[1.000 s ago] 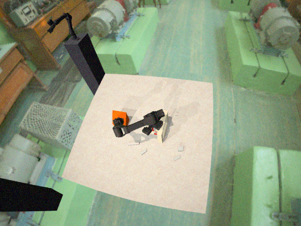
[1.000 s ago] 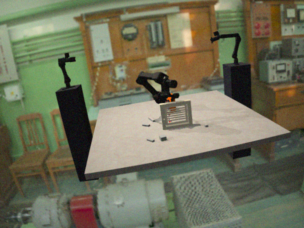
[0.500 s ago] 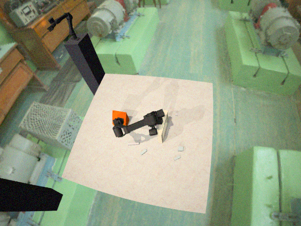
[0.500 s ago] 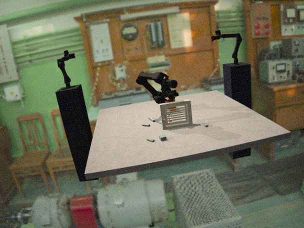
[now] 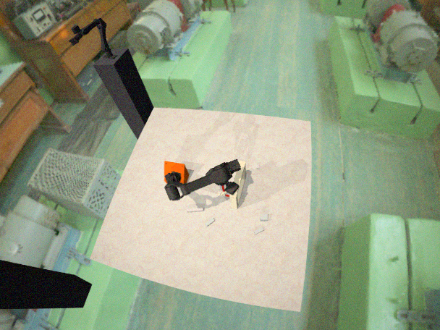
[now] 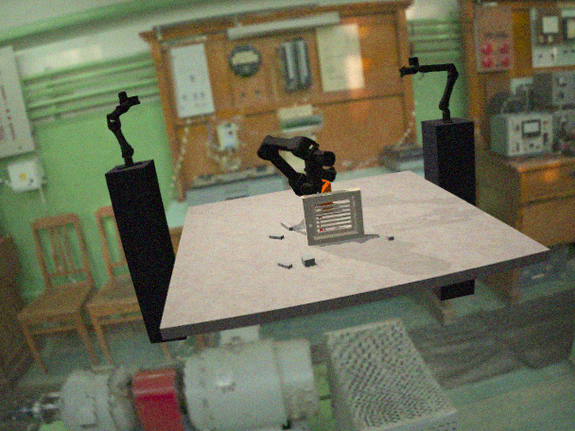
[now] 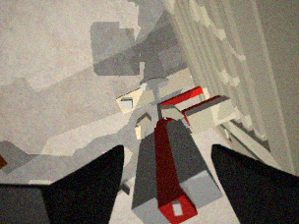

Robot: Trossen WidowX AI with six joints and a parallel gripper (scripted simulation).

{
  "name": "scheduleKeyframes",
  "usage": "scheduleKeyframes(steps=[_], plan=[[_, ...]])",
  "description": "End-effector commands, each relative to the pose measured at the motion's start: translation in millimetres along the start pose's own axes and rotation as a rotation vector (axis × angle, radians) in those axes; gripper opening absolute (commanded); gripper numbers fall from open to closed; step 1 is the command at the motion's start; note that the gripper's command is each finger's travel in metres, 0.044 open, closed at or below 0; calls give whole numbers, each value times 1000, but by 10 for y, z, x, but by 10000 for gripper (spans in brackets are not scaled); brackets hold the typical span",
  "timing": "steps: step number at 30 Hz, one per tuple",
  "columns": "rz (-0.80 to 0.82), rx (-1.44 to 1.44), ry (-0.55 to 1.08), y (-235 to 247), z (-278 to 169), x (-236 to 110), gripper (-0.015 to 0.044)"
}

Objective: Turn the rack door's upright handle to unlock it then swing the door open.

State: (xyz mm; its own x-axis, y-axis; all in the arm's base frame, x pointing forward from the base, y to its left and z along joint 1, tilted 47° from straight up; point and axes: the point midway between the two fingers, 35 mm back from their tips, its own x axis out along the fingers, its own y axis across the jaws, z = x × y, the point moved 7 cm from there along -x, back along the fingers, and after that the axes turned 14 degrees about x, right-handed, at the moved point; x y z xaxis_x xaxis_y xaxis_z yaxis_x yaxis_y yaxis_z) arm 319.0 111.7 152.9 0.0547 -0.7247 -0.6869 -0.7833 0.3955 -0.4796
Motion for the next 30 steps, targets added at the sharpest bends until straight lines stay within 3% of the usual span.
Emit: scheduleKeyframes(steps=[1,9,14,21,30], plan=[[2,-163,1,4,8,5,287],[2,-551,0,4,8,5,287],[2,-583,0,4,8,5,287],[2,-583,0,4,8,5,104],[2,-583,0,4,8,5,44]])
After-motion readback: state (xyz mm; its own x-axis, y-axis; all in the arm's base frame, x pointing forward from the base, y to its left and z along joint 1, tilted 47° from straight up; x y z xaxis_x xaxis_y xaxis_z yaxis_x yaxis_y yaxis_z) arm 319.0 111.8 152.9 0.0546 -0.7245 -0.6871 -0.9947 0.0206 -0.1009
